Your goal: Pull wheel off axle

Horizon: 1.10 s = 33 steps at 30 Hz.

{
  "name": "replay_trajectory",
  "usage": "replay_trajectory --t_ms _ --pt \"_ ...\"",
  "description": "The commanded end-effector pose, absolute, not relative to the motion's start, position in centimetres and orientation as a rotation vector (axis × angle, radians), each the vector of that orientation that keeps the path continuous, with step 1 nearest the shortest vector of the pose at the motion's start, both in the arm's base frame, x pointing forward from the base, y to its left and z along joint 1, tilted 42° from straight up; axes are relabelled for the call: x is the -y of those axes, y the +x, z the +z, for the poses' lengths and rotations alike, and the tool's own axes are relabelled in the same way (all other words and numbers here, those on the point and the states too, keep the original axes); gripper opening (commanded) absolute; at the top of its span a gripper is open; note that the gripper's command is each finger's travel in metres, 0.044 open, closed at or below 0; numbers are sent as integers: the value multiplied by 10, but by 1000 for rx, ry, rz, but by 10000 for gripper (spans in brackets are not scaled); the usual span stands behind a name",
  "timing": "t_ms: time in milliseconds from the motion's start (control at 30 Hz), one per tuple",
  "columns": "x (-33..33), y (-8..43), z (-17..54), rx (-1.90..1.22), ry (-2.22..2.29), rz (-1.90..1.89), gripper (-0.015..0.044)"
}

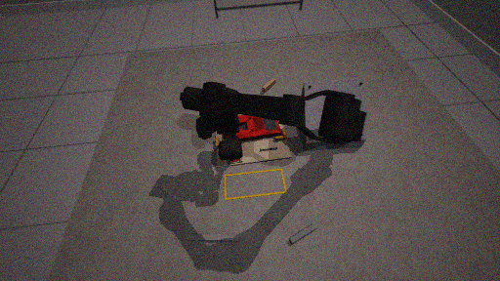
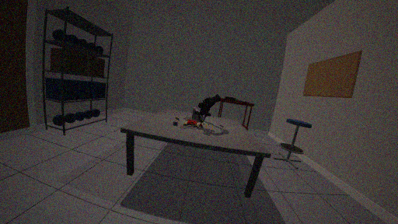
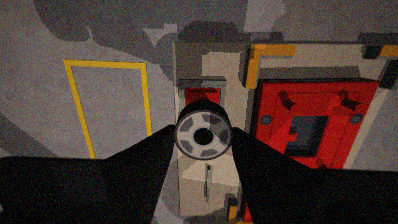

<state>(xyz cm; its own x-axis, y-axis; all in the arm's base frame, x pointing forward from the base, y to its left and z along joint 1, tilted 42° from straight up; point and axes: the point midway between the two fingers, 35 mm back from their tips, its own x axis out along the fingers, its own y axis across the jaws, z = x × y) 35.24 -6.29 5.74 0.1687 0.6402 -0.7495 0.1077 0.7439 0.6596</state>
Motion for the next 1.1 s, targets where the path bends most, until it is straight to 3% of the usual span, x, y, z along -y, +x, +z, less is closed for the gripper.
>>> replay_trajectory --t_ms 0,467,1067 --pt "64 353 59 -1369 668 424 0" --pt "87 344 87 -1370 669 422 0" --pt "31 323 126 -1372 667 424 0"
